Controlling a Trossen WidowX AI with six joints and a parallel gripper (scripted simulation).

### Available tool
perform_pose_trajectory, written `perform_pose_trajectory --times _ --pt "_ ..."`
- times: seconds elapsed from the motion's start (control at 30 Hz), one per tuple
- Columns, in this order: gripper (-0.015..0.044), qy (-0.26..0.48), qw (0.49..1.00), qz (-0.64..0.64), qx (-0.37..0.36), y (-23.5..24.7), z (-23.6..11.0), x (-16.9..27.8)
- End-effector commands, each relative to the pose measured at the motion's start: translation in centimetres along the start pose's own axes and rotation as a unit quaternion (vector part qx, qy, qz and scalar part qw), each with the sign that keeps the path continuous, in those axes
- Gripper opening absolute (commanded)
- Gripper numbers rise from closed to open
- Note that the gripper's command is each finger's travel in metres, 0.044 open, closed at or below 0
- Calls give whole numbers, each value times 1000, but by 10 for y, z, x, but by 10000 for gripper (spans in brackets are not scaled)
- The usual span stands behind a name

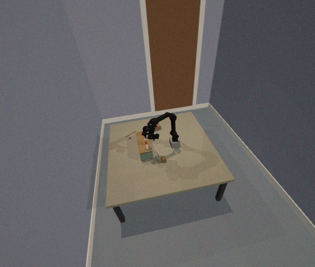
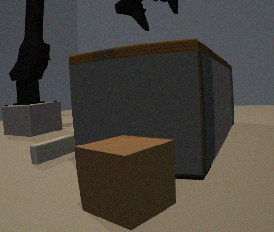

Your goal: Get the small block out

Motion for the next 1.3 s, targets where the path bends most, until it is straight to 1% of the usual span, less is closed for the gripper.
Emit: perform_pose_trajectory --times 0.0,0.07,0.1,0.53,1.27 --pt "400 97 981 -140 -89 -1 57 34" --pt "400 117 969 -182 -122 1 72 46" --pt "400 119 967 -187 -126 1 74 47" --pt "400 119 967 -187 -126 1 77 47" --pt "400 119 967 -187 -126 6 113 46"
Point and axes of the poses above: the point midway between the two fingers, 35 mm back from their tips, its own z axis out along the fingers, its own y axis across the jaws, x = y × z, the point moved 7 cm from there along -z, back along the fingers, and after that the axes turned 8 degrees about -z, right-handed, at the moved point
